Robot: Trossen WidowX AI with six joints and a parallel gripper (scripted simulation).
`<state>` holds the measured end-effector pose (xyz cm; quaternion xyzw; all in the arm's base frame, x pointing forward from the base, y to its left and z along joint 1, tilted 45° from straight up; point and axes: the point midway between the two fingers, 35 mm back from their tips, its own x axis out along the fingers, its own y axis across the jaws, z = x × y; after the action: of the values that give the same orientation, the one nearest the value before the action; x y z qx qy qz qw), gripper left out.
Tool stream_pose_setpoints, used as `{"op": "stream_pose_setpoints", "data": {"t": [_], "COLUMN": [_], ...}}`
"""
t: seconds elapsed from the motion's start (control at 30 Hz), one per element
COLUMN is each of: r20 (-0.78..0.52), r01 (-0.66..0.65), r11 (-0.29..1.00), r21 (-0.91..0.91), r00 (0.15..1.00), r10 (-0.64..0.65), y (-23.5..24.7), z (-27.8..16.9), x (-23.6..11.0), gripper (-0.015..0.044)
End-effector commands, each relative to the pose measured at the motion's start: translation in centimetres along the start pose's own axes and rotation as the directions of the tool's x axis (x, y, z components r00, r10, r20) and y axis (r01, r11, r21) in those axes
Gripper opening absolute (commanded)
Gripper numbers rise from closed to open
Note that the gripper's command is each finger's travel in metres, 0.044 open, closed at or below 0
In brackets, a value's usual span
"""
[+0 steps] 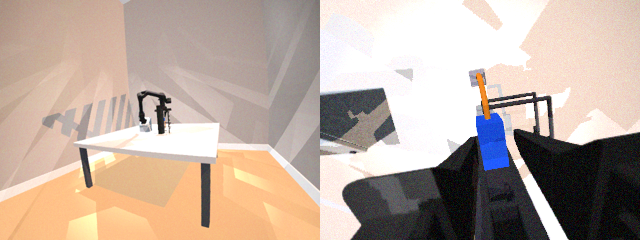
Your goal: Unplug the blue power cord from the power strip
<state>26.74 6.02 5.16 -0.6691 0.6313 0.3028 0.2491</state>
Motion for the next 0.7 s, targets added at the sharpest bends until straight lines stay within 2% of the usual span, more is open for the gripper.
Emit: {"op": "stream_pose_setpoints", "data": {"t": [0.0, 0.67], "r20": [-0.007, -0.008], "r01": [-0.008, -0.008], "r11": [1.0, 1.0], "r21": [-0.007, -0.007], "r00": [1.0, 1.0], "r10": [0.008, 0.008], "y": [0.2, 0.2], "z": [-0.2, -0.2], "x": [0.3, 1.4], "gripper": [0.016, 0.016]}}
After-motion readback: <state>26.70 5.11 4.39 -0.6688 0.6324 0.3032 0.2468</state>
